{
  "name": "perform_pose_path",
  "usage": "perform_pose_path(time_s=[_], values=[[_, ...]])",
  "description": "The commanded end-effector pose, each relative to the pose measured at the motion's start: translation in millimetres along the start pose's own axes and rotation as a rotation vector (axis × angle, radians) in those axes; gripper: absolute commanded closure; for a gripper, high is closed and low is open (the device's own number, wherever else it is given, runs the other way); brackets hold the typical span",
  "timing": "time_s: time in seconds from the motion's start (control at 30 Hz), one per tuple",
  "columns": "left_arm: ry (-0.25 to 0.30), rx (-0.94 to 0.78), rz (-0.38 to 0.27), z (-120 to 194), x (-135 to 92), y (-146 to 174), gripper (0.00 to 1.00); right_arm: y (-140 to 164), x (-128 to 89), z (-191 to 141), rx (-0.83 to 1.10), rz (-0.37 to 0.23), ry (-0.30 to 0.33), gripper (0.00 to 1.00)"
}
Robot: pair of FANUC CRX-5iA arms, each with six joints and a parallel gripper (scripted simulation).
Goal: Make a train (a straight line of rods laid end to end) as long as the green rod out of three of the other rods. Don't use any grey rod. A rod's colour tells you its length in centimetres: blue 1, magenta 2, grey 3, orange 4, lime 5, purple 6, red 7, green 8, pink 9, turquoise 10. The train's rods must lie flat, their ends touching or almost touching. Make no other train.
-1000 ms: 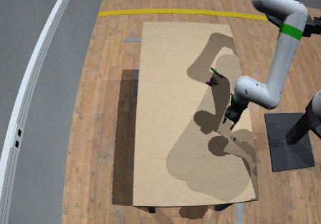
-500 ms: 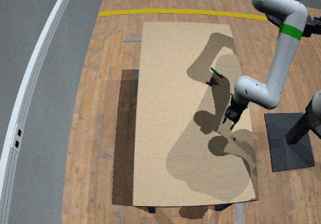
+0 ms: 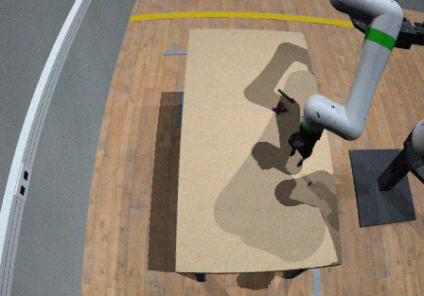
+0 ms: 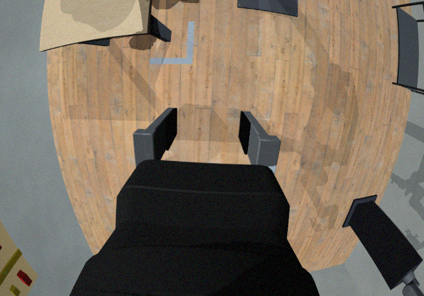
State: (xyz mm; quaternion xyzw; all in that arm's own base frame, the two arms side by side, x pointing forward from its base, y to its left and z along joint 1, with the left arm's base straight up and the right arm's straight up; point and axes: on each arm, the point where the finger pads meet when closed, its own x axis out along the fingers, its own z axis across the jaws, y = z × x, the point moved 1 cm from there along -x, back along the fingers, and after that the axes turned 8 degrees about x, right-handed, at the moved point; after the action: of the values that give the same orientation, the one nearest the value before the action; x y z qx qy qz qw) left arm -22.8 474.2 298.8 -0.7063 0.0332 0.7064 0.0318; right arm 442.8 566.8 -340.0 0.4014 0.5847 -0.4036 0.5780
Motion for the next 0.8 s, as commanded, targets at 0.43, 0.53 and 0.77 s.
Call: perform_pose_path(time_s=[0.43, 0.53, 0.77], values=[[0.000, 0.000, -0.002, -0.1, -0.9, -0.2, 0.00, 11.4, -2.0, 60.1, 0.549, 0.011, -0.002, 0.00], [0.000, 0.000, -0.002, -0.1, -0.9, -0.2, 0.00, 12.1, -2.2, 73.5, 0.671, 0.011, -0.002, 0.00], [0.000, 0.000, -0.002, -0.1, -0.9, -0.2, 0.00, 12.2, -2.5, 97.0, 0.888, 0.011, -0.001, 0.00]])
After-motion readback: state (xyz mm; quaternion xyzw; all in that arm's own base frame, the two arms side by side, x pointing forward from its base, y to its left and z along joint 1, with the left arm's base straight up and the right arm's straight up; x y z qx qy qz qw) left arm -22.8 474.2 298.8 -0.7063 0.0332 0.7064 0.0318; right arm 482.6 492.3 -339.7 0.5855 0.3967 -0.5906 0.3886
